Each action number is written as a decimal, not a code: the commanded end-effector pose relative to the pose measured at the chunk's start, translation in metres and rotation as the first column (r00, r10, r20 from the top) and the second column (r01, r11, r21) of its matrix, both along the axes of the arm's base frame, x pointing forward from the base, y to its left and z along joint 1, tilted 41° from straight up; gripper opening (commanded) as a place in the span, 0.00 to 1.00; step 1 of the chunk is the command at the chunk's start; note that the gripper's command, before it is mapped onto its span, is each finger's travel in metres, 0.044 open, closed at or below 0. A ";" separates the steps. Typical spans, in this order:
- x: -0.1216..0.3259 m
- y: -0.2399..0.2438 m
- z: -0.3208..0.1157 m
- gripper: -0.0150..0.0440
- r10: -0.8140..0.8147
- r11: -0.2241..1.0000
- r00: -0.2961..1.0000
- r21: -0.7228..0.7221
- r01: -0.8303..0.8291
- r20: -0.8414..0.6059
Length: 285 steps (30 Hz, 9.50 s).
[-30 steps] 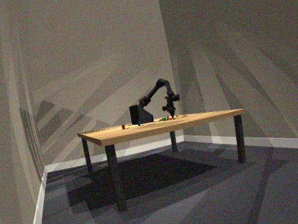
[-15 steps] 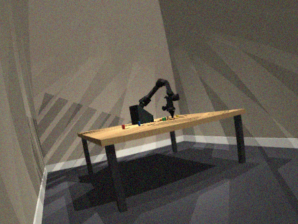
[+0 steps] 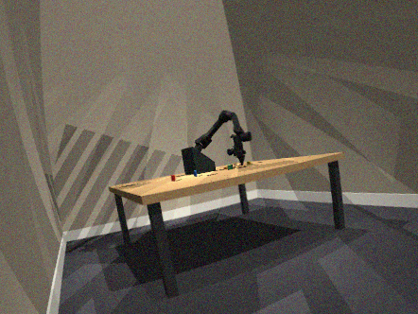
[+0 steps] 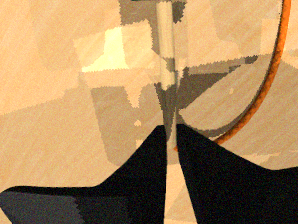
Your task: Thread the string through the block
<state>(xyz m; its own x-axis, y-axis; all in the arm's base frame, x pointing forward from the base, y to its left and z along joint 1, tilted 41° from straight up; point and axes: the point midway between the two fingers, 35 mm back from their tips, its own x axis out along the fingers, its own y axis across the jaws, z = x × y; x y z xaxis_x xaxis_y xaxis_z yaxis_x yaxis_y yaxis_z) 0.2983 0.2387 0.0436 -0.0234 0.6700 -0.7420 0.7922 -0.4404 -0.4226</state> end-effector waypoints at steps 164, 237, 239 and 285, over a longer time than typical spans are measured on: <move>-0.063 -0.091 -0.039 0.46 -0.051 -0.131 -0.998 -0.991 -0.036 0.043; -0.081 -0.077 -0.071 0.25 -0.014 -0.093 -0.999 -0.995 -0.037 0.038; -0.083 -0.079 -0.073 0.25 -0.014 -0.093 -0.999 -0.995 -0.036 0.038; -0.118 -0.112 -0.101 0.25 -0.008 -0.107 -1.000 -0.994 -0.025 0.026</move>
<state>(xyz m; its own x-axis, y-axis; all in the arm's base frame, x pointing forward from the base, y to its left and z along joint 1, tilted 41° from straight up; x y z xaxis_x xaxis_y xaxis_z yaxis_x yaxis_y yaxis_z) 0.1837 0.1290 -0.0548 0.0013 0.6665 -0.7455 -0.7843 0.4632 0.4128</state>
